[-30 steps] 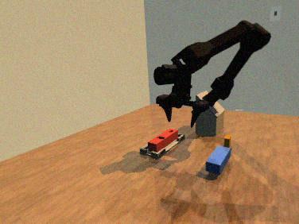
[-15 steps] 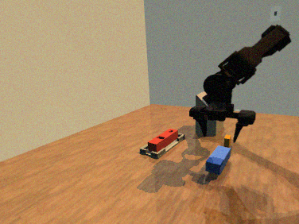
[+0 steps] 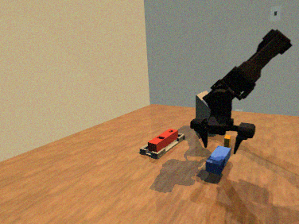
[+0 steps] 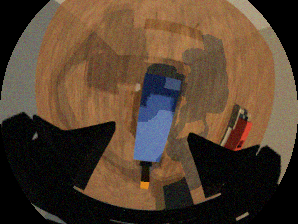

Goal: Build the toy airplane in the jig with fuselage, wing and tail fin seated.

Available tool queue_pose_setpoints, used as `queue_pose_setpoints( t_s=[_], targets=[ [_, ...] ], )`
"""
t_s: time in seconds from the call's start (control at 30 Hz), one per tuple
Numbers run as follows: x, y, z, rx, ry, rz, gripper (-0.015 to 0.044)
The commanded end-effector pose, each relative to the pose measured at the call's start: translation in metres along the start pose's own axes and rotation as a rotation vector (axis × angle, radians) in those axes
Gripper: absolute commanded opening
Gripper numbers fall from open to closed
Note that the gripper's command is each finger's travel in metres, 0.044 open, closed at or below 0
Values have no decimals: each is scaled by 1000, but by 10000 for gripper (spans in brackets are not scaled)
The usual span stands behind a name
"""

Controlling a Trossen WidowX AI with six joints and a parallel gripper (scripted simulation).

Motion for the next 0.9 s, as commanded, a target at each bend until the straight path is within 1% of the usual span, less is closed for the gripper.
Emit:
queue_pose_setpoints(
  t_s=[0.0,0.77,0.87],
  targets=[
    [1,-1,7,3,5,7,440],
    [1,-1,41,1,5,8,440],
    [1,-1,41,1,5,8,361]
  ],
)
Point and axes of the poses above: the point midway between the two fingers, 35 mm back from their tips, its own z axis out along the fingers, its own y axis across the jaws, x = y × z, the point moved 10 cm from there along -z, back along the fingers, and after that the axes turned 4 degrees about z, right-handed, at the moved point
